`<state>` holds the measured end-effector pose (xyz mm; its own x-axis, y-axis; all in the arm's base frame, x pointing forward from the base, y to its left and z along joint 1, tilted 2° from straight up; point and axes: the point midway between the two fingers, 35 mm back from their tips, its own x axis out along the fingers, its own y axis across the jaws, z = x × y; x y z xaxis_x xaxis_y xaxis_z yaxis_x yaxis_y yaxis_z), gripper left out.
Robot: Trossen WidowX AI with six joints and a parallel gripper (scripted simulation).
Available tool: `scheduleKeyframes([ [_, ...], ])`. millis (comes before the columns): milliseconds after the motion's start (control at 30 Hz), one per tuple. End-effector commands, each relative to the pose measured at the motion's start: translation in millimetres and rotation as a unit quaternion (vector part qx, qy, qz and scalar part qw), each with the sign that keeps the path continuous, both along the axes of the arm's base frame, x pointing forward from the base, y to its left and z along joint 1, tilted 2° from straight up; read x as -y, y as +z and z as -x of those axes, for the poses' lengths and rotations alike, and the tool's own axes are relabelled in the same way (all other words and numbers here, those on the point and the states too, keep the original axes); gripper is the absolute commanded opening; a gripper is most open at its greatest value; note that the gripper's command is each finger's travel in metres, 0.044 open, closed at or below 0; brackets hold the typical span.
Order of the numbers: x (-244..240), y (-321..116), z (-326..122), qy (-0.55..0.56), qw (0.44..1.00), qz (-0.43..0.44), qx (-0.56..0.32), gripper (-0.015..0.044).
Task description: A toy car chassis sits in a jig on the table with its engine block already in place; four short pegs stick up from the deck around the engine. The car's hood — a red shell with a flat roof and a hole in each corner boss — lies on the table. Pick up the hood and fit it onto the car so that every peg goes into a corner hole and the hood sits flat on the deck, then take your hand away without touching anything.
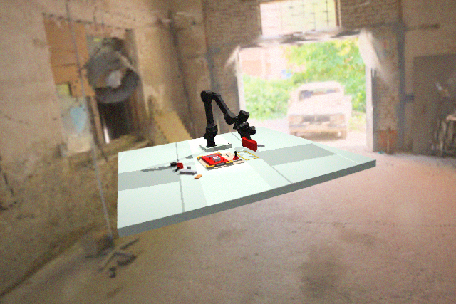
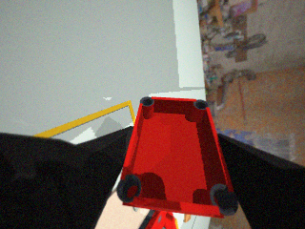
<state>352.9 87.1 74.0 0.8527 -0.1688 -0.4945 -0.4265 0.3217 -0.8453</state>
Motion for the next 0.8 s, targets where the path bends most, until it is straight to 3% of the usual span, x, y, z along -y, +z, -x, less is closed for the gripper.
scheduleKeyframes([
  [0,0,-1,0,0.020,0.999,0.038,-0.007,0.0000],
  [767,-1,-14,4,0.186,0.925,0.324,-0.064,0.0000],
])
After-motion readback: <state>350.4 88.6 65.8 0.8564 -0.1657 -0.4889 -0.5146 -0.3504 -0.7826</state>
